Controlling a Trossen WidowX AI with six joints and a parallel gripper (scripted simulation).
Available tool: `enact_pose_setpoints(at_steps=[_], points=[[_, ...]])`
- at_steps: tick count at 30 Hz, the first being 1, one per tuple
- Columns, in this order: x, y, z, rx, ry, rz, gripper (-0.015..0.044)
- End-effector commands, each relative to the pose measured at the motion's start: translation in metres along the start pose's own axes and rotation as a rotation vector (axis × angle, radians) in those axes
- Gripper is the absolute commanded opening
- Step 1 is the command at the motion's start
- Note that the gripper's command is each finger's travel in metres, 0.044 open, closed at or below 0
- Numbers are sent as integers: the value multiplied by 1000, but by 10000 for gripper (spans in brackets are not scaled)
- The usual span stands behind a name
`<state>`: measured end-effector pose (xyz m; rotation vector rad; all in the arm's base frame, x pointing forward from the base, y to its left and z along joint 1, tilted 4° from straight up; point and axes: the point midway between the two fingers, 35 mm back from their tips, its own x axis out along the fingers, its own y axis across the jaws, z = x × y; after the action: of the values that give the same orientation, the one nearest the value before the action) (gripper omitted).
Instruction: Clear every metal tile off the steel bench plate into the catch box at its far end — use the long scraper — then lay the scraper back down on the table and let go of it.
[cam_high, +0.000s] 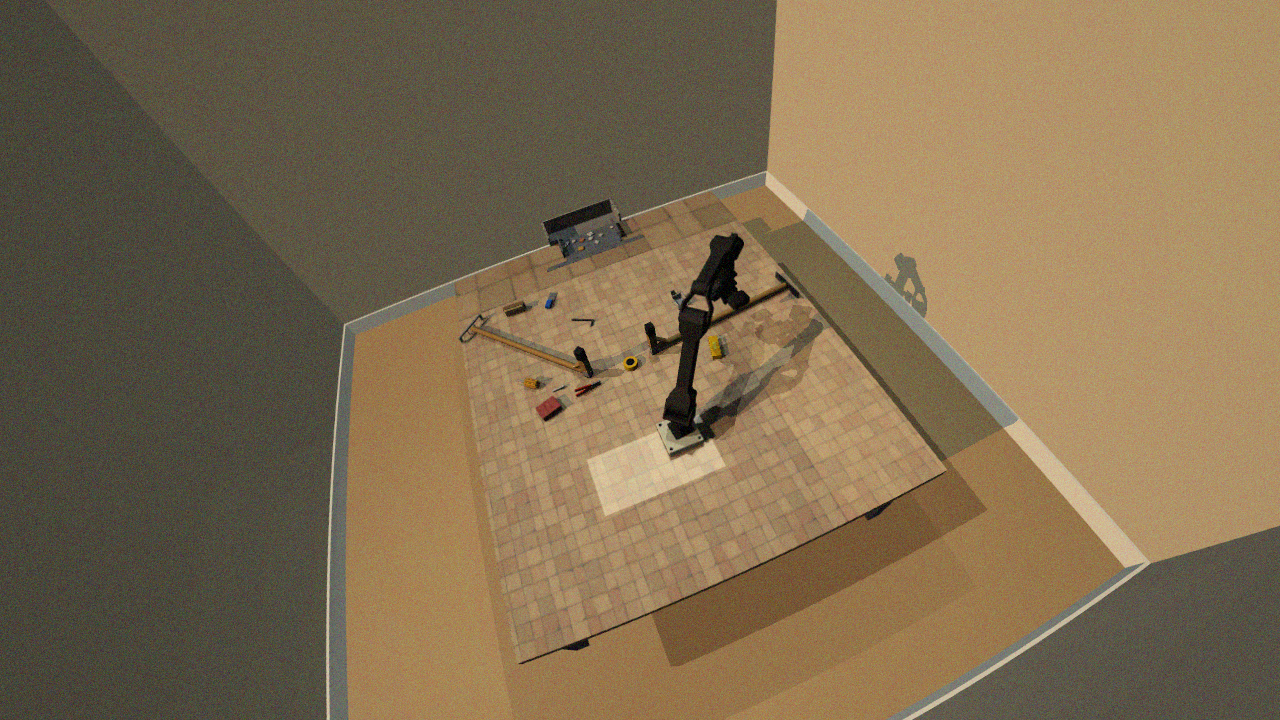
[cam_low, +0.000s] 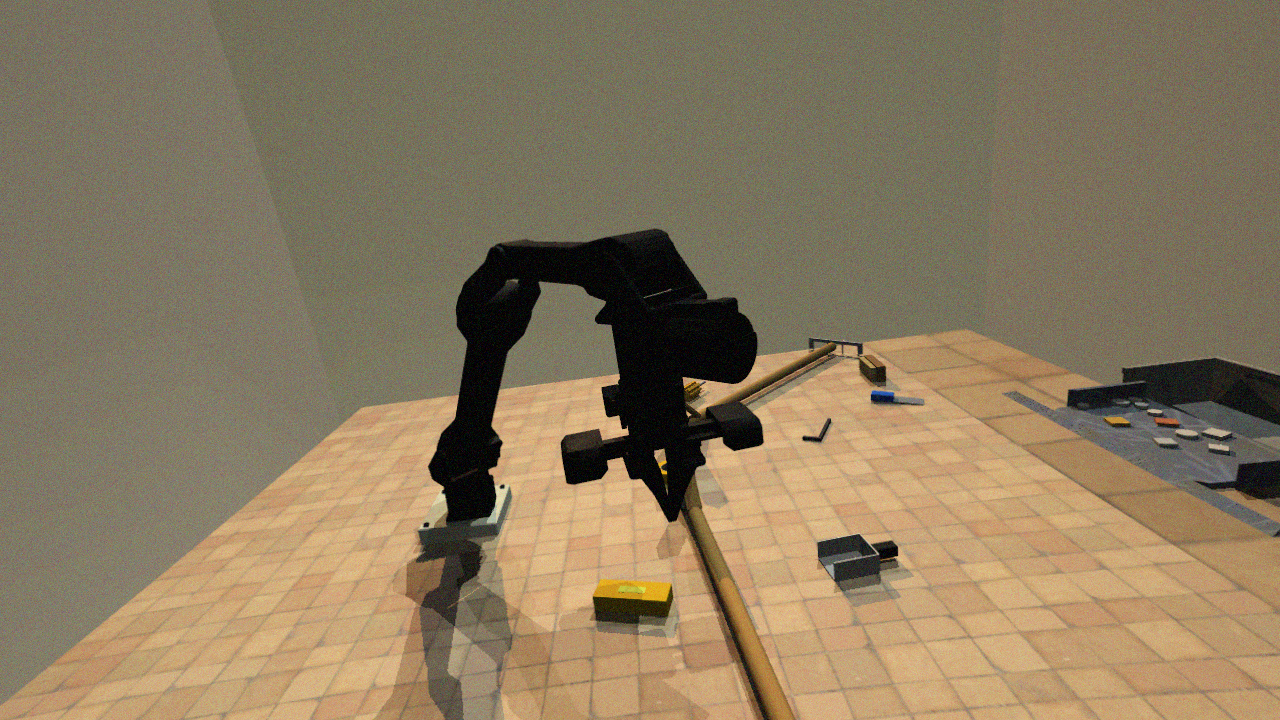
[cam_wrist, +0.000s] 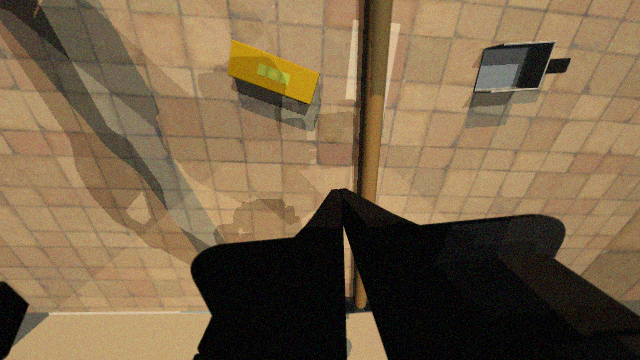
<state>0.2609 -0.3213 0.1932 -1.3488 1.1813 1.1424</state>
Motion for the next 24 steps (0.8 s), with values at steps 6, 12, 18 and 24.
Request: enact_pose_setpoints(at_steps=[6,12,18,24], points=[[20,-2,-2,6,-6,-1,0],[33,-3,-4,10,-8,1,0],[46,-4,-4,14,-10,2,0],[60,-4,-4,18,-12,4,0]])
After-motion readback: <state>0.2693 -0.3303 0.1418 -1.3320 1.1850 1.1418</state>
